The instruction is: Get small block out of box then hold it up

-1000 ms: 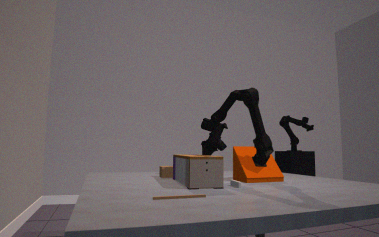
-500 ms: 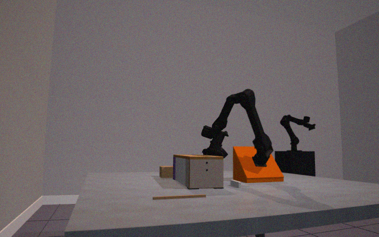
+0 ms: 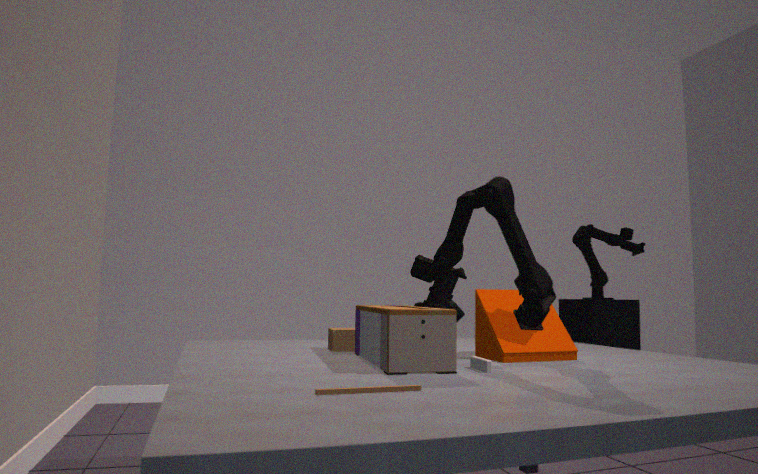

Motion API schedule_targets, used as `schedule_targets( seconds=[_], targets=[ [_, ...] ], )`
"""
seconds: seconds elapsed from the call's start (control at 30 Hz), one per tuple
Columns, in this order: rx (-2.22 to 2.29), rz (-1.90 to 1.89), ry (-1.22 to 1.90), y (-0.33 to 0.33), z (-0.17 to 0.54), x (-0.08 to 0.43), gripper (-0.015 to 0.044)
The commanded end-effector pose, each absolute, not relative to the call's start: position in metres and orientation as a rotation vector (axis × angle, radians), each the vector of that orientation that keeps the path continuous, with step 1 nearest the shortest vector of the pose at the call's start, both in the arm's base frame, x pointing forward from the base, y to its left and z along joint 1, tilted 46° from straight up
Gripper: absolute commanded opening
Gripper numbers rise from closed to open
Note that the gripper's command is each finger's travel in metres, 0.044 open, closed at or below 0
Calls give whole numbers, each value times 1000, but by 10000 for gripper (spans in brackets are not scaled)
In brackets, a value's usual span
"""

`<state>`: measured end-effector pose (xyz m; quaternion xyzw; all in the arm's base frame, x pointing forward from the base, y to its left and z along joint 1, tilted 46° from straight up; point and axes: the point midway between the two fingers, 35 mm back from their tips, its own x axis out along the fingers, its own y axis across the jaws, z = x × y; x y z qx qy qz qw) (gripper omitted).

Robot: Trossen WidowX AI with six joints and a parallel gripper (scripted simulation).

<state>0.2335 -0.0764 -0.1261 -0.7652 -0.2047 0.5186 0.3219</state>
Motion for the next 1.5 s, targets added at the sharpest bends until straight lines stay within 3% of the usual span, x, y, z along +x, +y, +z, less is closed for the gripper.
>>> schedule_targets(
  seconds=[0.0,0.53,0.77,0.87,0.97,1.47],
  targets=[
    [-2003,1358,-537,-71,-130,232,285],
    [-2002,1355,-540,-54,-144,231,285],
    [-2002,1355,-540,-54,-144,231,101],
    [-2002,1355,-540,-54,-144,231,81],
    [-2003,1357,-538,-60,-140,231,3],
    [-2000,1364,-523,-102,-99,233,0]
  ],
)
